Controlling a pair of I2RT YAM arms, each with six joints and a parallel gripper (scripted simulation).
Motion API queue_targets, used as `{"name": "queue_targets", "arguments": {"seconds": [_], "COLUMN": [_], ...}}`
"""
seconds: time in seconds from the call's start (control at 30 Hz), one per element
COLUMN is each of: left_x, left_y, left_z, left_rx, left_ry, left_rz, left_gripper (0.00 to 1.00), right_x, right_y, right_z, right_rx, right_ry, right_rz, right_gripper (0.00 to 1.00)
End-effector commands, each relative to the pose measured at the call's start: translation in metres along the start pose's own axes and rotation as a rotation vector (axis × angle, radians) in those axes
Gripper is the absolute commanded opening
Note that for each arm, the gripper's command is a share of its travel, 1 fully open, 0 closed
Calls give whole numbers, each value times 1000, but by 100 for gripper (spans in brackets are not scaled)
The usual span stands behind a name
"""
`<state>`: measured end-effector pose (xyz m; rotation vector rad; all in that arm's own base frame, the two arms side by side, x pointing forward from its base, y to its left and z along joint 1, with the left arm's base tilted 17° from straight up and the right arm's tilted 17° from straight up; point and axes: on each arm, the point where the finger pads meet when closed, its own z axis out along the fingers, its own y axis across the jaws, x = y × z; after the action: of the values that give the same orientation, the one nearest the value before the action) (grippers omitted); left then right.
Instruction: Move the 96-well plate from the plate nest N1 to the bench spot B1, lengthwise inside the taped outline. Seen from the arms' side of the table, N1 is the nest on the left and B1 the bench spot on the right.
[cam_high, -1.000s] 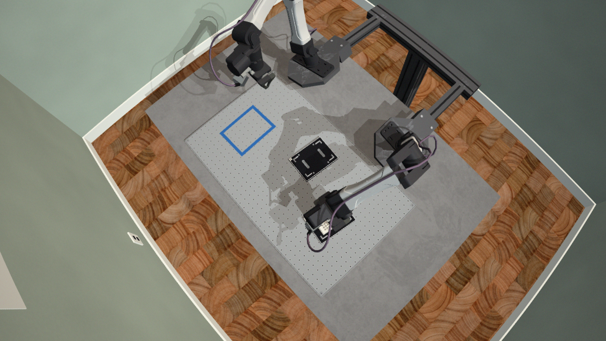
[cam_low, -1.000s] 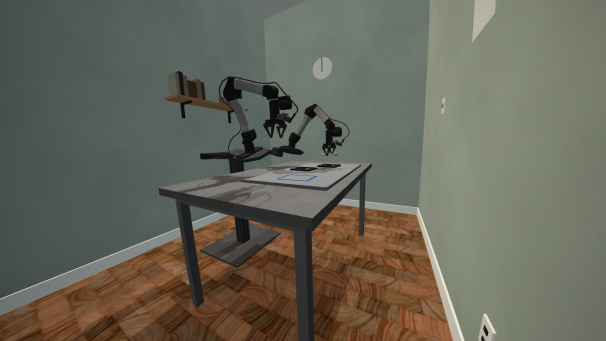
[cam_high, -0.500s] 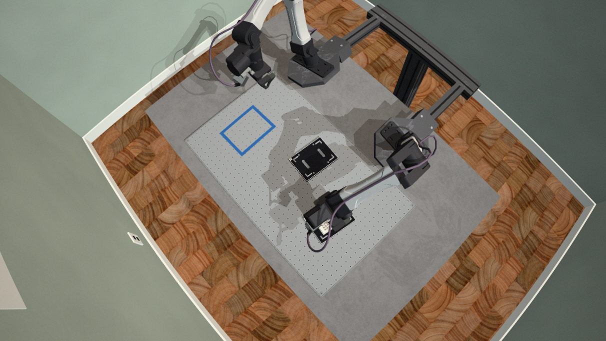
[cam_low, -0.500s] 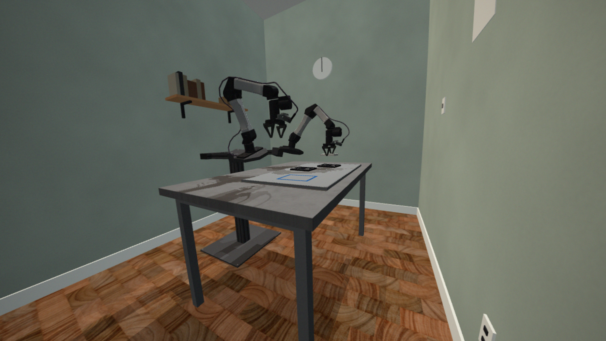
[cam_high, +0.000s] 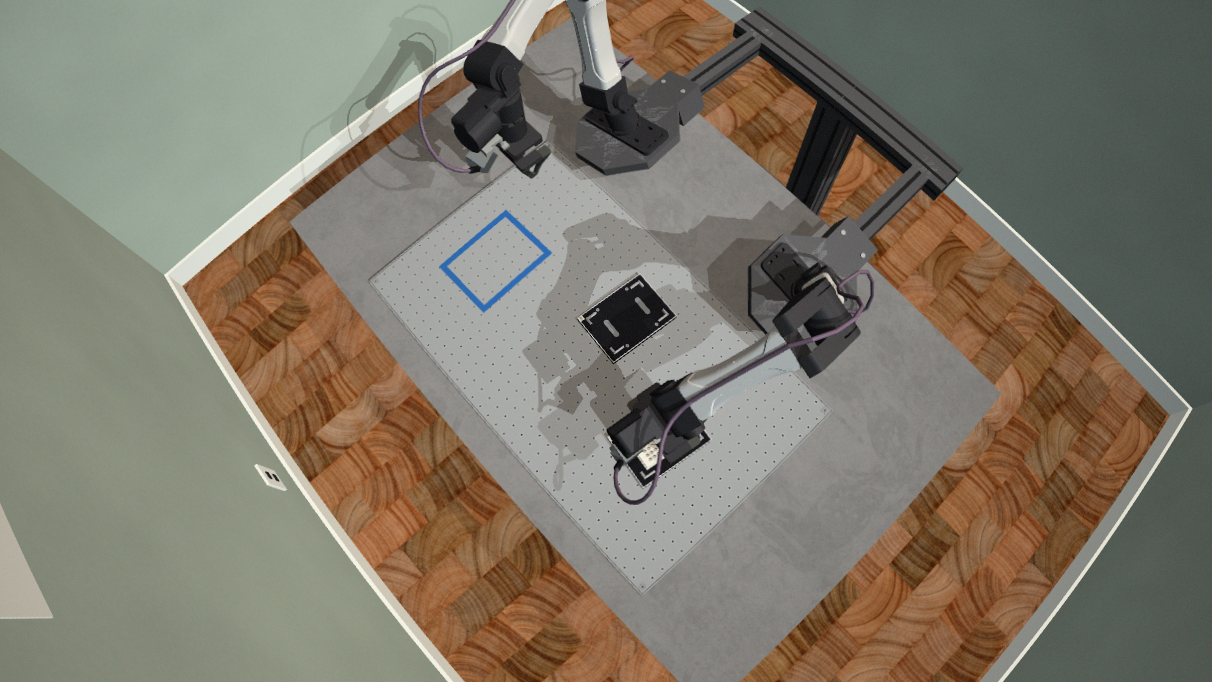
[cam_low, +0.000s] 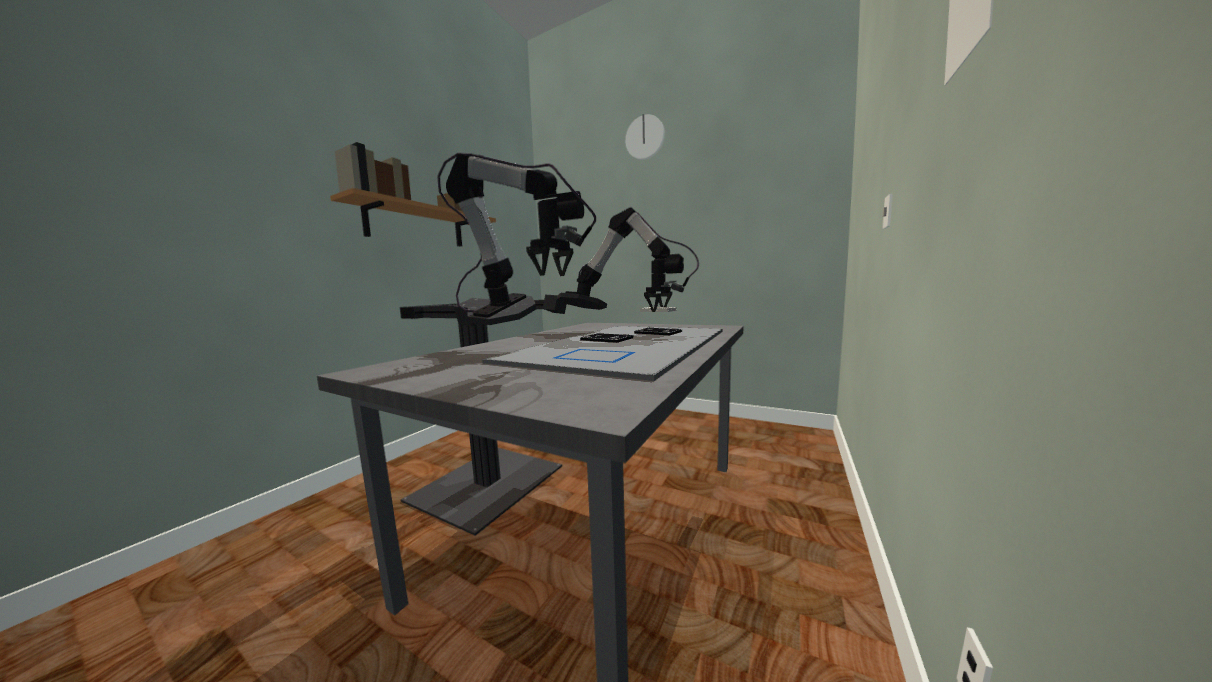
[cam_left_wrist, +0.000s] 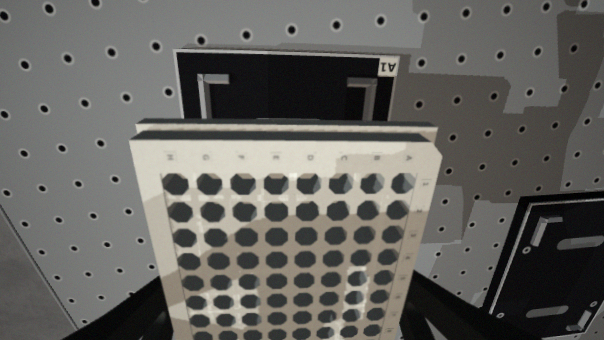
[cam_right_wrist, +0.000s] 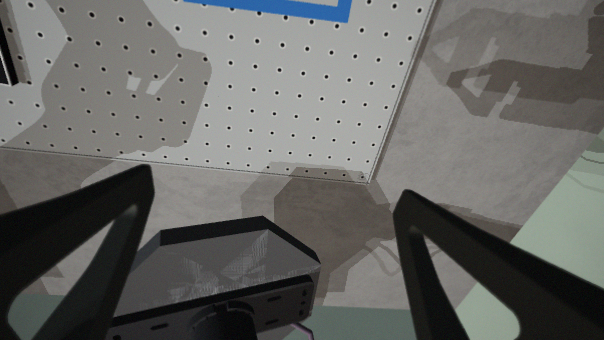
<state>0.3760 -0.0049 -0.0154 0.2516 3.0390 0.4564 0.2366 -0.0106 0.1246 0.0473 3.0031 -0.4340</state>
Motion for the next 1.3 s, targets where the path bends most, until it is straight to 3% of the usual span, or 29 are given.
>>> {"name": "queue_targets", "arguments": {"seconds": [0.0, 0.6, 0.67, 0.77, 1.27], "left_x": [-10, -10, 4, -7, -7], "left_y": [-1, -1, -4, -2, -2], "left_z": [-20, -20, -12, -18, -18], "left_rx": [-8, -8, -8, -8, -8], "left_ry": [-45, -45, -17, -50, -50], "left_rz": [-2, -2, 7, -3, -3], "left_gripper": [0, 0, 0, 0, 0], "right_x": [11, 11, 11, 11, 11], "right_y": [0, 0, 0, 0, 0], "right_z": [7, 7, 7, 7, 7], "right_rx": [15, 15, 15, 15, 15], "right_ry": [48, 48, 48, 48, 48], "right_rz": [-11, -11, -11, -11, -11], "right_gripper": [100, 100, 100, 100, 100]}}
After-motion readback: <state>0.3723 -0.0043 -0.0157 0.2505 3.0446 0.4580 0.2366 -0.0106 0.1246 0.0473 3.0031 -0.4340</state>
